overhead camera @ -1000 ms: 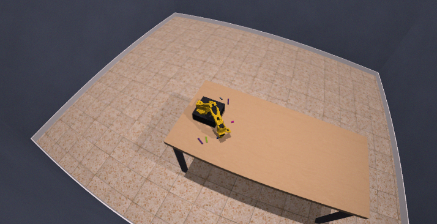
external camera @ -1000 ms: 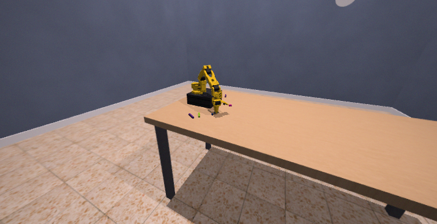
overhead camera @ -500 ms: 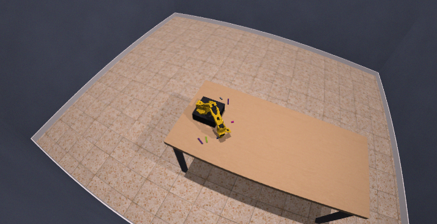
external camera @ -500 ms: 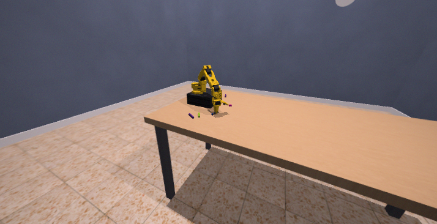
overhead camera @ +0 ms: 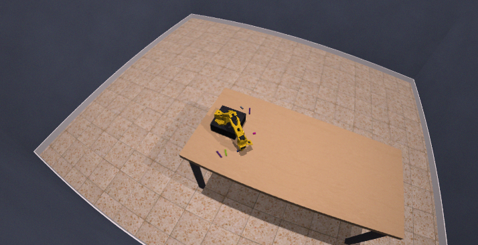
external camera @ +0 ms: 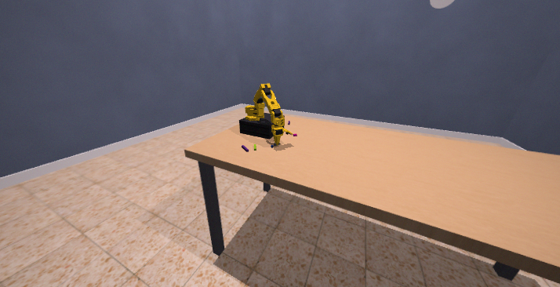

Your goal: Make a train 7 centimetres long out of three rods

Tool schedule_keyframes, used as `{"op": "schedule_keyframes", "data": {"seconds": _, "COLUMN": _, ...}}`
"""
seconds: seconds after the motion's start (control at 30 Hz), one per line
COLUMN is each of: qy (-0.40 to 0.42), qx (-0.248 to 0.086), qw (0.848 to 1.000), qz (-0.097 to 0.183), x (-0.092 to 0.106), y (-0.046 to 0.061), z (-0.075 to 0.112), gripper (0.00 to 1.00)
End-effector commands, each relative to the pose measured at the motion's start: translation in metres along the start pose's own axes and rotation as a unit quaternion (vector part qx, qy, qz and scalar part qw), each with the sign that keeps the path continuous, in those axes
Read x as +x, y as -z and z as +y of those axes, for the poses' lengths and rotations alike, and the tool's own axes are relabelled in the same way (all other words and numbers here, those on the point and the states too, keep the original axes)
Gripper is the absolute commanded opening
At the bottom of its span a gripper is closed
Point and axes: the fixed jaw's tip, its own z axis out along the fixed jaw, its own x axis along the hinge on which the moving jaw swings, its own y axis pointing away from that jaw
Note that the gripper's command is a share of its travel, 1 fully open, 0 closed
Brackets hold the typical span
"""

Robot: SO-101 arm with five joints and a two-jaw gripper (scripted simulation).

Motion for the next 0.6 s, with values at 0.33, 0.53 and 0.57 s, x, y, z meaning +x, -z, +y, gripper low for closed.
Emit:
{"op": "schedule_keyframes", "data": {"seconds": 0.33, "qy": 0.0, "qx": -0.012, "qw": 1.0, "qz": 0.001, "x": 0.0028, "y": -0.0049, "z": 0.0054, "gripper": 0.0}}
{"op": "schedule_keyframes", "data": {"seconds": 0.53, "qy": 0.0, "qx": -0.012, "qw": 1.0, "qz": 0.001, "x": 0.0028, "y": -0.0074, "z": 0.0055, "gripper": 0.0}}
{"op": "schedule_keyframes", "data": {"seconds": 0.57, "qy": 0.0, "qx": -0.012, "qw": 1.0, "qz": 0.001, "x": 0.0028, "y": -0.0078, "z": 0.0055, "gripper": 0.0}}
